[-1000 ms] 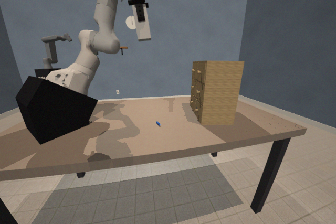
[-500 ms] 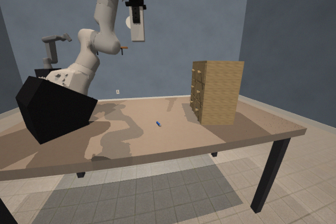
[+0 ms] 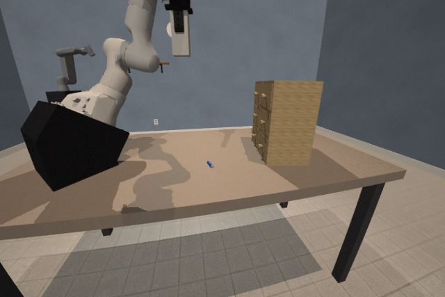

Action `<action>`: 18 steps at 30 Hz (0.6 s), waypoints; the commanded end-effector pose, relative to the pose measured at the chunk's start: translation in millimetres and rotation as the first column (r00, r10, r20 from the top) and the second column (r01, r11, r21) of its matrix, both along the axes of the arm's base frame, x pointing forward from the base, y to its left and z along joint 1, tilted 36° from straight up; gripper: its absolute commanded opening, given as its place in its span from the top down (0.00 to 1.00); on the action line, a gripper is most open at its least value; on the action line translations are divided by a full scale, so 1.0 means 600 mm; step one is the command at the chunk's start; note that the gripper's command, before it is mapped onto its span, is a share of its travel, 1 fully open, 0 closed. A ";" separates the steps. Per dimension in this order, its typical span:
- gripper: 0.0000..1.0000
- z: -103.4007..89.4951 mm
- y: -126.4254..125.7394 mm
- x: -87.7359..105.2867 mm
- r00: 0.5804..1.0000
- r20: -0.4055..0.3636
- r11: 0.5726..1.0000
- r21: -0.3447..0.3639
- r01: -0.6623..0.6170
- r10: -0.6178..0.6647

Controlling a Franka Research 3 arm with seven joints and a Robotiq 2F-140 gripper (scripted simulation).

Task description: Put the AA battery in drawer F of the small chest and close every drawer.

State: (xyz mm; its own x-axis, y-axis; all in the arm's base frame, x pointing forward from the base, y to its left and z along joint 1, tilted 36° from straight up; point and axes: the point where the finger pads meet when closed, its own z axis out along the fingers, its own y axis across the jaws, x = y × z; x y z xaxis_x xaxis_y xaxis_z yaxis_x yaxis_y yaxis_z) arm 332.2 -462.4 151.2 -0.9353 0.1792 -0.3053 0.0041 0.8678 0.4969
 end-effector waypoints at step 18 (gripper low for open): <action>0.00 0.000 0.001 0.000 1.000 -0.004 1.000 0.004 0.005 -0.005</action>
State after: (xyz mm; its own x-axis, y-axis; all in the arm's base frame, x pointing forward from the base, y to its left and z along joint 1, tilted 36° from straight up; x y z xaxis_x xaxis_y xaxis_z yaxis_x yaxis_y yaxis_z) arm 332.1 -462.0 151.2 -0.9355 0.1853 -0.3009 0.0107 0.8658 0.5002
